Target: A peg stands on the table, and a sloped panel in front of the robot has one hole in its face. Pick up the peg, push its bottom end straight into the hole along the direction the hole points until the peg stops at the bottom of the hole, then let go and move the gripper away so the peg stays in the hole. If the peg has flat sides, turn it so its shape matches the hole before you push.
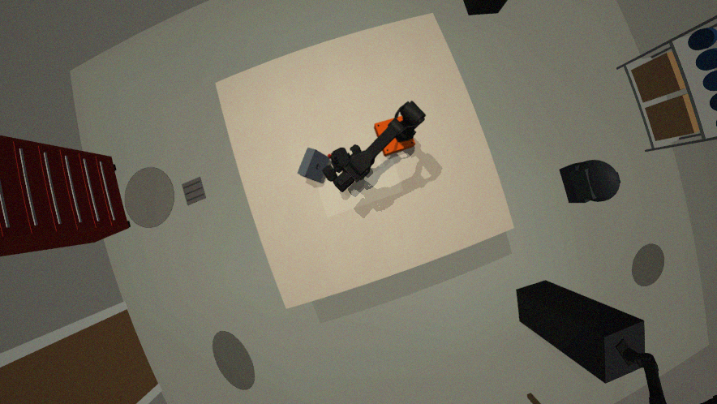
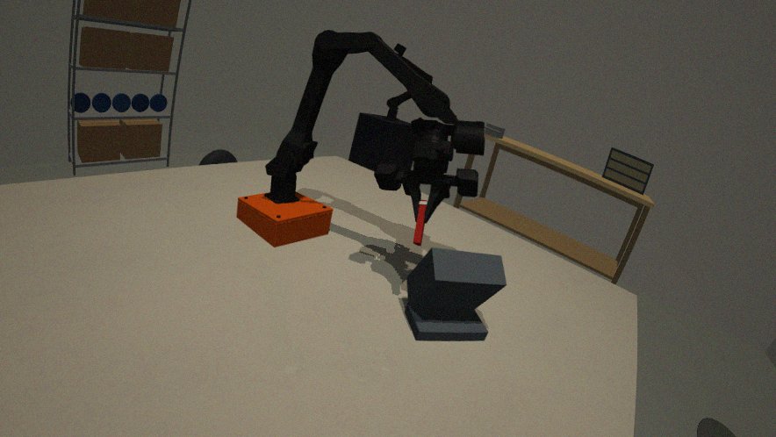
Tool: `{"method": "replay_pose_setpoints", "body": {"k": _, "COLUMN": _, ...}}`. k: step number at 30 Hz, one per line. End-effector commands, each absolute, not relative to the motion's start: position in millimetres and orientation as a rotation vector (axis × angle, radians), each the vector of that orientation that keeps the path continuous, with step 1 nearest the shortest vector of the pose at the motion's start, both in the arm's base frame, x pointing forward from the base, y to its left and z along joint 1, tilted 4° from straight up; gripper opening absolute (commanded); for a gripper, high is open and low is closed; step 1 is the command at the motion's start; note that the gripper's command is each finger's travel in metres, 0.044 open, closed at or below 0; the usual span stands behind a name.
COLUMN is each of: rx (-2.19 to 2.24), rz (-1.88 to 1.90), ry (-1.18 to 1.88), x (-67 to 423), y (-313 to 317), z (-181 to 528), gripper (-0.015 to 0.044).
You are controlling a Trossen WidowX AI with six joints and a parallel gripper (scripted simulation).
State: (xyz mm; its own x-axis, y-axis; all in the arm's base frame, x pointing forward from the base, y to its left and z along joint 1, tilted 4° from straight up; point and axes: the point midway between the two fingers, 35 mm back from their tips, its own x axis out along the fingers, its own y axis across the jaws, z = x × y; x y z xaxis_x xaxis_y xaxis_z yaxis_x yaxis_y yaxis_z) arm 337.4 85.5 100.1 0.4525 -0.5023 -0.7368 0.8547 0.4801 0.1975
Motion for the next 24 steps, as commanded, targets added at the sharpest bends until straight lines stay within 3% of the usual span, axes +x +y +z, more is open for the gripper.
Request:
{"method": "replay_pose_setpoints", "body": {"k": 1, "rx": 0.567, "rz": -0.874, "ry": 0.658, "x": 337.2, "y": 91.2, "z": 101.1, "gripper": 0.0000}}
{"method": "replay_pose_setpoints", "body": {"k": 24, "rx": 0.363, "rz": -0.722, "ry": 0.644, "x": 332.5, "y": 123.5, "z": 106.9, "gripper": 0.0000}}
